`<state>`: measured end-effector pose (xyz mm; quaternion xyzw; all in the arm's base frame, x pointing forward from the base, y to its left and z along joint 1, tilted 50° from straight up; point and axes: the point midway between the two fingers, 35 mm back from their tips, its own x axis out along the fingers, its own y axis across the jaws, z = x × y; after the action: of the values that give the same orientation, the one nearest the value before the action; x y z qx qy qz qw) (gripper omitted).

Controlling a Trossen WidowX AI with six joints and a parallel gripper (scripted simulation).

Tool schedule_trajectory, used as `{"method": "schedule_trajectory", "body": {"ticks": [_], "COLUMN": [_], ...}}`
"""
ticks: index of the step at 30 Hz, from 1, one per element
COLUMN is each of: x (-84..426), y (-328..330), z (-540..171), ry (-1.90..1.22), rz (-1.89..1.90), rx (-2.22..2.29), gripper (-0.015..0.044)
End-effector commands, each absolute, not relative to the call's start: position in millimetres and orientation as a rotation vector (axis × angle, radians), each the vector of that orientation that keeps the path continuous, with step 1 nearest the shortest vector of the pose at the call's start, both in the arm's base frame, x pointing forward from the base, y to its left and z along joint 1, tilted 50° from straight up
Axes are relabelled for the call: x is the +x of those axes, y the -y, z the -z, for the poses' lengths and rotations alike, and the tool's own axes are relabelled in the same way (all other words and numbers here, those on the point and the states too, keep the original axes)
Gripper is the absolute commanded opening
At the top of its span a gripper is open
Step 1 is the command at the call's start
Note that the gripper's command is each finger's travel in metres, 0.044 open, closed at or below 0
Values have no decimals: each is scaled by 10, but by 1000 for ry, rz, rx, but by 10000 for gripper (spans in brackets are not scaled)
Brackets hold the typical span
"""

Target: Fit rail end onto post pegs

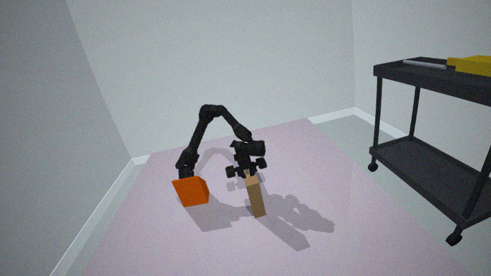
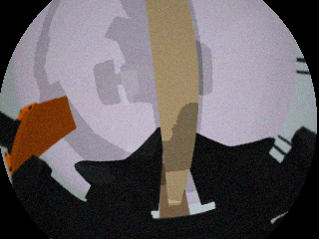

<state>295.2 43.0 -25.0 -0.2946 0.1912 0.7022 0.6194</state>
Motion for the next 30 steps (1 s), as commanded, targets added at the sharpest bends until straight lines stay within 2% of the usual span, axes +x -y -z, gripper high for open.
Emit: {"method": "schedule_trajectory", "body": {"ticks": [1, 30], "x": [2960, 2975], "y": [-400, -347], "z": [260, 329], "ry": [-441, -441], "rz": [-1611, -1611], "rx": [-680, -681], "gripper": [0, 0]}}
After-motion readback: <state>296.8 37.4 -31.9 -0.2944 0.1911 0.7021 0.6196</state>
